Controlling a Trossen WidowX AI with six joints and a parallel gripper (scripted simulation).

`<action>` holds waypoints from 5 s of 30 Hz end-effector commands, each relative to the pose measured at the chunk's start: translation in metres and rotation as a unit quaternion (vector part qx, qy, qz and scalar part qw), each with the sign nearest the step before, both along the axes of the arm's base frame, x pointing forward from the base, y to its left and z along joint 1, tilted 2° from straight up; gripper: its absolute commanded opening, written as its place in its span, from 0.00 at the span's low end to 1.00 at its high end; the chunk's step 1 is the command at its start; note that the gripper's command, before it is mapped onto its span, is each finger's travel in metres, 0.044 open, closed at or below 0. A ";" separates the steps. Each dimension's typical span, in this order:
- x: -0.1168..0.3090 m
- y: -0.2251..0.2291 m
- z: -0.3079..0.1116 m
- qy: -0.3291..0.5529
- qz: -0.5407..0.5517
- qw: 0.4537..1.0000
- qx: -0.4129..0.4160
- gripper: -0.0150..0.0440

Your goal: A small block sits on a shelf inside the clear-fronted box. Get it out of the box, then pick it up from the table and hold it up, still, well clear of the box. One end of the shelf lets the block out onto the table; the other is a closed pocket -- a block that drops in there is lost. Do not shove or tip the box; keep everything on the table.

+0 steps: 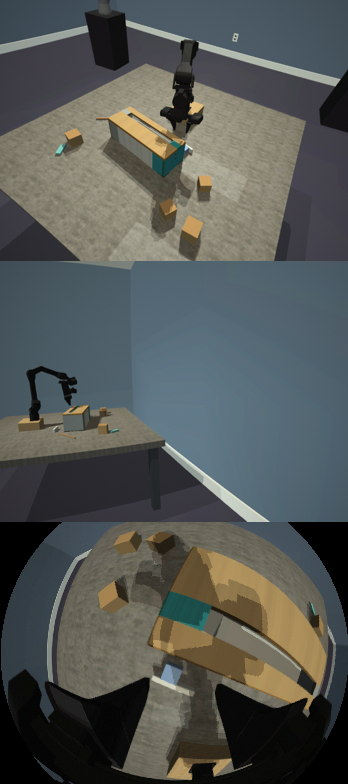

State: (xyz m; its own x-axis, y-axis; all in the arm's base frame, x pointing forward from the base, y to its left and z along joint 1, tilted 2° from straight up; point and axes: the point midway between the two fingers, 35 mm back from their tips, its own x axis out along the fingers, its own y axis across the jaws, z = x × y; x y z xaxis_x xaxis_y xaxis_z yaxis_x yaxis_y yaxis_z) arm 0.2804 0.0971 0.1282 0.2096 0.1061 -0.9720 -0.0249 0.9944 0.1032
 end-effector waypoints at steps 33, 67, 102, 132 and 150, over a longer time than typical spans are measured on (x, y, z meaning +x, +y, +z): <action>-0.019 0.031 0.008 -0.005 0.937 0.110 -0.333 0.74; -0.011 0.027 -0.093 -0.004 0.937 0.110 -0.333 0.74; -0.014 0.026 -0.147 -0.004 0.937 0.110 -0.332 0.74; -0.016 0.028 -0.074 -0.015 0.940 0.083 -0.331 0.25; -0.037 0.018 -0.004 -0.091 0.927 -0.140 -0.335 0.25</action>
